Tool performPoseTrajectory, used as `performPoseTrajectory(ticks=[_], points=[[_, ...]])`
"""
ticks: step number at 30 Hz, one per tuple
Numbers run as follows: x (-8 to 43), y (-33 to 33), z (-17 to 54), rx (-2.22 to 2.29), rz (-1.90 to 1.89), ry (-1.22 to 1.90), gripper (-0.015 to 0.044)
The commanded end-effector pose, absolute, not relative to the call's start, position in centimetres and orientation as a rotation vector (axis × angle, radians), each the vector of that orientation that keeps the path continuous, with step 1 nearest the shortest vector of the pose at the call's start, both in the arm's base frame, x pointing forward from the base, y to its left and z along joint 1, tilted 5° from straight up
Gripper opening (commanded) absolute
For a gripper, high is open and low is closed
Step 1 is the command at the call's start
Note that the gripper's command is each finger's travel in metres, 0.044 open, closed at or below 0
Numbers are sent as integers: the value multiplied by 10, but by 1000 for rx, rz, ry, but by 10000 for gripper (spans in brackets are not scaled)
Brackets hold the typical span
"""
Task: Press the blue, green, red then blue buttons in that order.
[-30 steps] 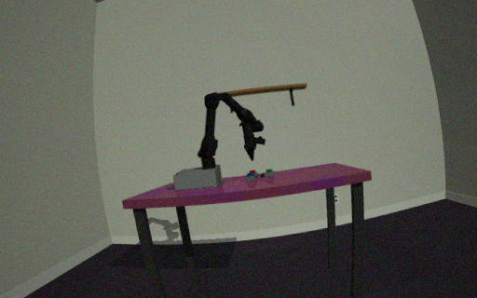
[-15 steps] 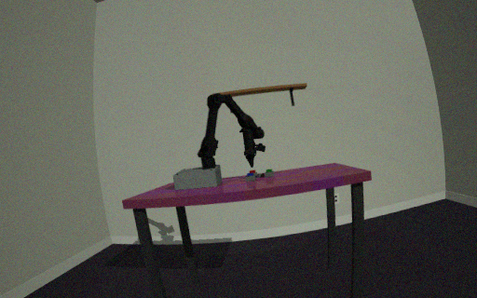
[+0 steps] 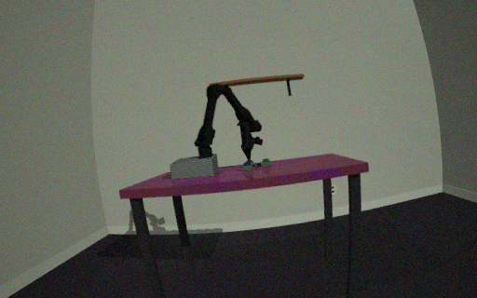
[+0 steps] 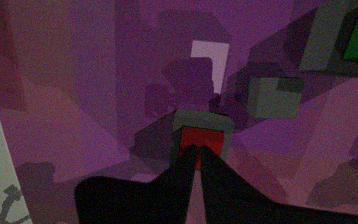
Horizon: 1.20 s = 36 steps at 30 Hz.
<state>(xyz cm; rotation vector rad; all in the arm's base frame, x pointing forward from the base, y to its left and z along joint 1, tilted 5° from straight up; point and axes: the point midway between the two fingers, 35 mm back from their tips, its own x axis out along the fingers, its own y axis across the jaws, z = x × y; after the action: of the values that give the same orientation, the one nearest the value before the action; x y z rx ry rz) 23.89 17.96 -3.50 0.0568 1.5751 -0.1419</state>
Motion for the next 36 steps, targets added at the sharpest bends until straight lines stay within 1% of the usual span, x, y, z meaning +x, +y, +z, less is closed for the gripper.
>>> performPoseTrajectory(ticks=[1, 16, 20, 24, 28, 36], points=[[238, 178, -37, 55, -145, 1579, 20], [238, 178, -37, 55, -145, 1579, 20], [238, 180, -7, 55, -145, 1579, 20], [239, 181, -1, 55, -145, 1579, 20], [239, 184, 54, 55, -145, 1579, 20], [240, 182, 57, 55, -145, 1579, 20]])
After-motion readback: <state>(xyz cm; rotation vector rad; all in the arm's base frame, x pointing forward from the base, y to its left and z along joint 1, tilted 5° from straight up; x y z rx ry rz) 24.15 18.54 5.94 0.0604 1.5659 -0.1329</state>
